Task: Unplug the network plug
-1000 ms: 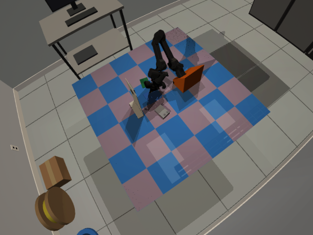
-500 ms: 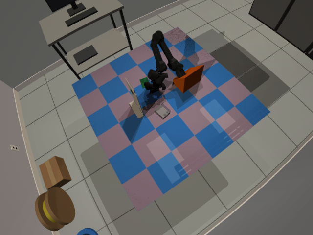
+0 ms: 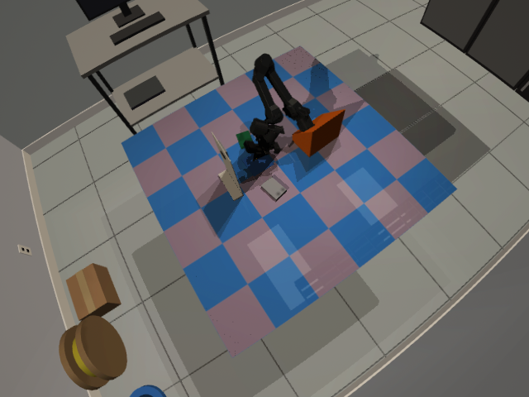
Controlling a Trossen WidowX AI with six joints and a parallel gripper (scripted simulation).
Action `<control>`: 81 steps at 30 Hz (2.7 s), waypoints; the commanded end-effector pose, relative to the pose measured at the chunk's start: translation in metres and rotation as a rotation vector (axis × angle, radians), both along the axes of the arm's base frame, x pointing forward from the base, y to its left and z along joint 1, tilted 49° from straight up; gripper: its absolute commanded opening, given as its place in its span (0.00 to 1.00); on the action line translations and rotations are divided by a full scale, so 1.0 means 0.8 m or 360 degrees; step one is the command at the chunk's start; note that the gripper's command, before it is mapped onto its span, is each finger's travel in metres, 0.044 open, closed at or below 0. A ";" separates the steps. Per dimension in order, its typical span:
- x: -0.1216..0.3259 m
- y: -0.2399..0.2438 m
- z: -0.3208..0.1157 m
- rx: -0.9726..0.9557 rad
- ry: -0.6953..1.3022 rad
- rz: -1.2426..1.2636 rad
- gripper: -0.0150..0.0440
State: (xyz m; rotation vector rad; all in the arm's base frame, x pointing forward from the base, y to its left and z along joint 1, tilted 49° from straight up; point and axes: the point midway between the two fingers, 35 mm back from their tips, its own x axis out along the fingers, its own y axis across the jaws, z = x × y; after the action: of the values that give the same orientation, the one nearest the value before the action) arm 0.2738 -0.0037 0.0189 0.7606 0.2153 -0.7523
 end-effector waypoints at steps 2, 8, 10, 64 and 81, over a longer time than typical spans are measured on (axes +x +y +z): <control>-0.002 -0.004 -0.006 -0.0007 0.0016 0.0009 0.25; -0.001 -0.009 -0.009 -0.0008 0.0015 0.0010 0.25; -0.001 -0.011 -0.010 -0.0009 0.0014 0.0010 0.25; -0.001 -0.028 -0.018 -0.0017 -0.0002 0.0006 0.52; -0.012 -0.018 -0.012 -0.0015 0.0004 0.0008 0.52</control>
State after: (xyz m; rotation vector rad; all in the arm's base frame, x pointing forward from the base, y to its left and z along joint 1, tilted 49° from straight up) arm 0.2666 -0.0186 0.0087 0.7491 0.2179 -0.7462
